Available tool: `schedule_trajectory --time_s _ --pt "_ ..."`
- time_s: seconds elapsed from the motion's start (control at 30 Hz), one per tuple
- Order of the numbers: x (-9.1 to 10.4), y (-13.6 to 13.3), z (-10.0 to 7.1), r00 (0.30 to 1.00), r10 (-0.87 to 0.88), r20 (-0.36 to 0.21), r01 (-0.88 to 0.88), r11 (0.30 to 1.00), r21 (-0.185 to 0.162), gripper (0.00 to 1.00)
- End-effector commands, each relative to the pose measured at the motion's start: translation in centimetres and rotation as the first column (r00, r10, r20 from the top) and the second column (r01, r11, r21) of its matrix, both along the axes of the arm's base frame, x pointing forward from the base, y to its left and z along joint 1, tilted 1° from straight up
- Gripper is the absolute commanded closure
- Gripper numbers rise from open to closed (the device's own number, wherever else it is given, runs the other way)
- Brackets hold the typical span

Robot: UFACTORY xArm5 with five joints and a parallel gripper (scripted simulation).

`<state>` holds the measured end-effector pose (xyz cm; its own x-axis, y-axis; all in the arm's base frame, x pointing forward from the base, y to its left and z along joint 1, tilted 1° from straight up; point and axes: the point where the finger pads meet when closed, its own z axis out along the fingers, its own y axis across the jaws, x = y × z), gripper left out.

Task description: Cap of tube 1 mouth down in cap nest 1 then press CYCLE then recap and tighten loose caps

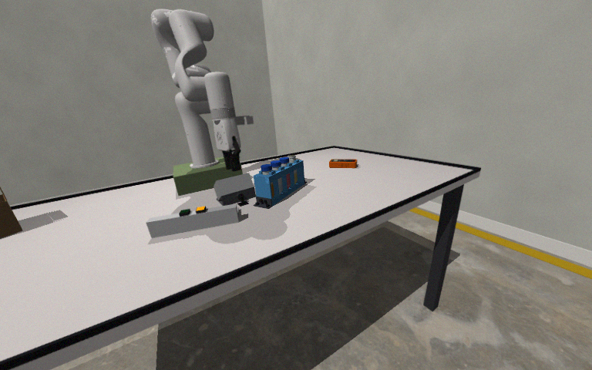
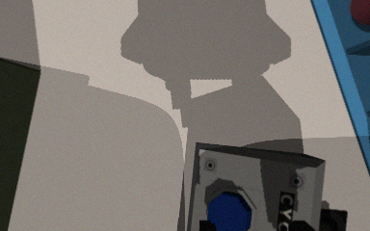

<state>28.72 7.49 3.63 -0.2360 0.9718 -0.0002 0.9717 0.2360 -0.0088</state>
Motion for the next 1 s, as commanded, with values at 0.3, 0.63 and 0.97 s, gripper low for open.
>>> schedule_trajectory --time_s 0.3,0.63,0.97 --pt "5.5 -3.0 -0.3 0.825 0.565 -0.002 -0.565 0.825 -0.005 0.00" --pt "8.7 -4.8 -0.5 0.564 0.826 -0.004 -0.826 0.564 -0.001 0.00" --pt "13.2 -7.3 -0.8 0.454 0.891 -0.005 -0.891 0.454 0.001 0.00"
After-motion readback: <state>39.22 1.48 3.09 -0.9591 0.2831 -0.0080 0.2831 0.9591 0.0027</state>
